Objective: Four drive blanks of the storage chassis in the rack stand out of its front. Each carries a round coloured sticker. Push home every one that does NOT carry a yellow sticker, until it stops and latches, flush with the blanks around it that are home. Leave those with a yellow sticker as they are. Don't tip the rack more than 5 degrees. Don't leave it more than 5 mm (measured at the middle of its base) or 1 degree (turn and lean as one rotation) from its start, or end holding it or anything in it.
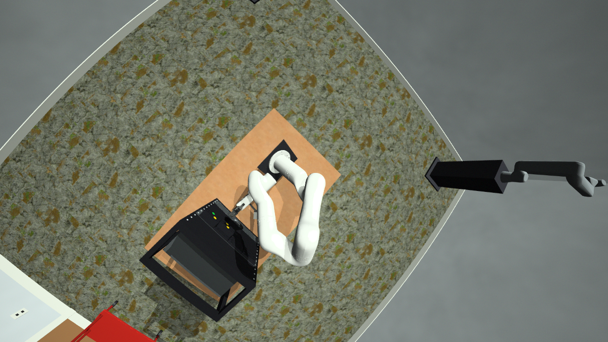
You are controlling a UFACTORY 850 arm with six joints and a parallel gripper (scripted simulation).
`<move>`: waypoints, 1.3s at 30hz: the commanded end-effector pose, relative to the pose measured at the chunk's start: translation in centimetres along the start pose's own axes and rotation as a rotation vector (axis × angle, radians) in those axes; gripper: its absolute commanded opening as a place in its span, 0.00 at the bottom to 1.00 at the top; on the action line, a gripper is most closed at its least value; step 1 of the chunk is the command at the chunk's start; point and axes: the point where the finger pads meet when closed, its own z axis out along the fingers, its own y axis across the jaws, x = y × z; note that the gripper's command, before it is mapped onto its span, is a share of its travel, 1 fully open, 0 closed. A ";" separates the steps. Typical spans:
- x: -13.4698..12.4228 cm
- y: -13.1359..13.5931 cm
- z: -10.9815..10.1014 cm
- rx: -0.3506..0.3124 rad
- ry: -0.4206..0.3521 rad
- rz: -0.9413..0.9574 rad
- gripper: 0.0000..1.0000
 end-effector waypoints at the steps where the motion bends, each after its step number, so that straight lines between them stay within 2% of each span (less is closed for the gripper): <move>1: -1.4 0.6 -0.7 0.005 0.007 -0.003 1.00; 39: -1.8 0.7 -0.9 0.005 0.007 -0.003 1.00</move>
